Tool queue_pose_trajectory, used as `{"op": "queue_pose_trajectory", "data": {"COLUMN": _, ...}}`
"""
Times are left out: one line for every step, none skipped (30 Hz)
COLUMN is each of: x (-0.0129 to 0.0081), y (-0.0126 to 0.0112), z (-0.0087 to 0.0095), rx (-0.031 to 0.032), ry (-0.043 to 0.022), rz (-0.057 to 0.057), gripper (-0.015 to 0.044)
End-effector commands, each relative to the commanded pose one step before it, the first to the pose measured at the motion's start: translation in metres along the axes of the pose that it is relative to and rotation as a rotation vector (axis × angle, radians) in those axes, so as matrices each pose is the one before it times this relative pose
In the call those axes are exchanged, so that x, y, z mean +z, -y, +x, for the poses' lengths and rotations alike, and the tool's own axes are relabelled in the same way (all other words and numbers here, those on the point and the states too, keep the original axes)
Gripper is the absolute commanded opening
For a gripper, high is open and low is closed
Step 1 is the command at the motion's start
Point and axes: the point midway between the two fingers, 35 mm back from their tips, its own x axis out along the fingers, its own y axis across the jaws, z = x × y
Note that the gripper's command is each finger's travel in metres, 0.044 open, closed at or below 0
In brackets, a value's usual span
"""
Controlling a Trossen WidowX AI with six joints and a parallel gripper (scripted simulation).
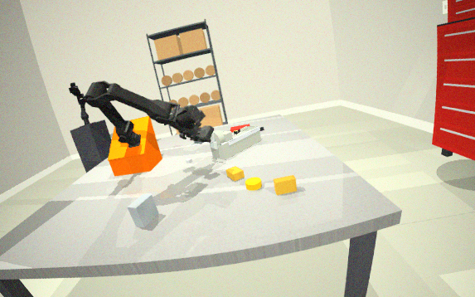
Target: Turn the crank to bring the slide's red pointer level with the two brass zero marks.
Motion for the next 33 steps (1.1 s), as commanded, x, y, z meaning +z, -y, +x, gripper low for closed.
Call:
{"op": "queue_pose_trajectory", "data": {"x": -0.00075, "y": 0.00940, "z": 0.00046, "rx": -0.01954, "ry": -0.00011, "rz": -0.0002, "gripper": 0.0000}}
{"op": "queue_pose_trajectory", "data": {"x": -0.00014, "y": 0.00038, "z": 0.00014, "rx": -0.00003, "ry": -0.00001, "rz": 0.0000, "gripper": 0.0000}}
{"op": "queue_pose_trajectory", "data": {"x": -0.00014, "y": 0.00039, "z": 0.00015, "rx": -0.00003, "ry": -0.00001, "rz": 0.0000, "gripper": 0.0000}}
{"op": "queue_pose_trajectory", "data": {"x": -0.00015, "y": 0.00040, "z": 0.00016, "rx": -0.00003, "ry": -0.00001, "rz": 0.0000, "gripper": 0.0000}}
{"op": "queue_pose_trajectory", "data": {"x": -0.00016, "y": 0.00041, "z": 0.00017, "rx": -0.00003, "ry": -0.00001, "rz": 0.0000, "gripper": 0.0000}}
{"op": "queue_pose_trajectory", "data": {"x": -0.00017, "y": 0.00041, "z": 0.00018, "rx": -0.00003, "ry": -0.00001, "rz": 0.0000, "gripper": 0.0000}}
{"op": "queue_pose_trajectory", "data": {"x": -0.00018, "y": 0.00042, "z": 0.00019, "rx": -0.00003, "ry": -0.00001, "rz": 0.0000, "gripper": 0.0000}}
{"op": "queue_pose_trajectory", "data": {"x": -0.00019, "y": 0.00043, "z": 0.00019, "rx": -0.00003, "ry": -0.00001, "rz": 0.0000, "gripper": 0.0000}}
{"op": "queue_pose_trajectory", "data": {"x": -0.00020, "y": 0.00044, "z": 0.00020, "rx": -0.00003, "ry": -0.00001, "rz": 0.0000, "gripper": 0.0000}}
{"op": "queue_pose_trajectory", "data": {"x": -0.00021, "y": 0.00045, "z": 0.00021, "rx": -0.00003, "ry": -0.00001, "rz": 0.0000, "gripper": 0.0000}}
{"op": "queue_pose_trajectory", "data": {"x": -0.00022, "y": 0.00045, "z": 0.00022, "rx": -0.00003, "ry": -0.00001, "rz": 0.0000, "gripper": 0.0000}}
{"op": "queue_pose_trajectory", "data": {"x": -0.00023, "y": 0.00046, "z": 0.00024, "rx": -0.00004, "ry": -0.00001, "rz": 0.0000, "gripper": 0.0000}}
{"op": "queue_pose_trajectory", "data": {"x": -0.00024, "y": 0.00047, "z": 0.00024, "rx": -0.00004, "ry": -0.00001, "rz": 0.0000, "gripper": 0.0000}}
{"op": "queue_pose_trajectory", "data": {"x": -0.00025, "y": 0.00048, "z": 0.00026, "rx": -0.00004, "ry": -0.00002, "rz": 0.0000, "gripper": 0.0000}}
{"op": "queue_pose_trajectory", "data": {"x": -0.00027, "y": 0.00049, "z": 0.00027, "rx": -0.00004, "ry": -0.00002, "rz": 0.0000, "gripper": 0.0000}}
{"op": "queue_pose_trajectory", "data": {"x": -0.00028, "y": 0.00050, "z": 0.00028, "rx": -0.00004, "ry": -0.00002, "rz": 0.0000, "gripper": 0.0000}}
{"op": "queue_pose_trajectory", "data": {"x": -0.00030, "y": 0.00051, "z": 0.00029, "rx": -0.00004, "ry": -0.00002, "rz": 0.0000, "gripper": 0.0000}}
{"op": "queue_pose_trajectory", "data": {"x": -0.00031, "y": 0.00052, "z": 0.00031, "rx": -0.00004, "ry": -0.00002, "rz": 0.0000, "gripper": 0.0000}}
{"op": "queue_pose_trajectory", "data": {"x": -0.00032, "y": 0.00053, "z": 0.00032, "rx": -0.00004, "ry": -0.00002, "rz": 0.0000, "gripper": 0.0000}}
{"op": "queue_pose_trajectory", "data": {"x": -0.00033, "y": 0.00052, "z": 0.00033, "rx": -0.00004, "ry": -0.00002, "rz": 0.0000, "gripper": 0.0000}}
{"op": "queue_pose_trajectory", "data": {"x": -0.00035, "y": 0.00050, "z": 0.00034, "rx": -0.00004, "ry": -0.00002, "rz": 0.0000, "gripper": 0.0000}}
{"op": "queue_pose_trajectory", "data": {"x": -0.00037, "y": 0.00050, "z": 0.00036, "rx": -0.00004, "ry": -0.00002, "rz": 0.0000, "gripper": 0.0000}}
{"op": "queue_pose_trajectory", "data": {"x": -0.00038, "y": 0.00049, "z": 0.00037, "rx": -0.00004, "ry": -0.00002, "rz": 0.0000, "gripper": 0.0000}}
{"op": "queue_pose_trajectory", "data": {"x": -0.00039, "y": 0.00048, "z": 0.00039, "rx": -0.00004, "ry": -0.00002, "rz": 0.0000, "gripper": 0.0000}}
{"op": "queue_pose_trajectory", "data": {"x": -0.00040, "y": 0.00047, "z": 0.00040, "rx": -0.00004, "ry": -0.00002, "rz": 0.0000, "gripper": 0.0000}}
{"op": "queue_pose_trajectory", "data": {"x": -0.00041, "y": 0.00044, "z": 0.00042, "rx": -0.00004, "ry": -0.00003, "rz": 0.0000, "gripper": 0.0000}}
{"op": "queue_pose_trajectory", "data": {"x": -0.00043, "y": 0.00039, "z": 0.00044, "rx": -0.00003, "ry": -0.00003, "rz": 0.0000, "gripper": 0.0000}}
{"op": "queue_pose_trajectory", "data": {"x": -0.00044, "y": 0.00040, "z": 0.00045, "rx": -0.00003, "ry": -0.00003, "rz": 0.0000, "gripper": 0.0000}}
{"op": "queue_pose_trajectory", "data": {"x": -0.00044, "y": 0.00038, "z": 0.00045, "rx": -0.00003, "ry": -0.00003, "rz": 0.0000, "gripper": 0.0000}}
{"op": "queue_pose_trajectory", "data": {"x": -0.00044, "y": 0.00035, "z": 0.00045, "rx": -0.00003, "ry": -0.00003, "rz": 0.0000, "gripper": 0.0000}}
{"op": "queue_pose_trajectory", "data": {"x": -0.00043, "y": 0.00032, "z": 0.00045, "rx": -0.00003, "ry": -0.00003, "rz": 0.0000, "gripper": 0.0000}}
{"op": "queue_pose_trajectory", "data": {"x": -0.00043, "y": 0.00030, "z": 0.00044, "rx": -0.00003, "ry": -0.00003, "rz": 0.0000, "gripper": 0.0000}}
{"op": "queue_pose_trajectory", "data": {"x": -0.00042, "y": 0.00028, "z": 0.00044, "rx": -0.00003, "ry": -0.00003, "rz": 0.0000, "gripper": 0.0000}}
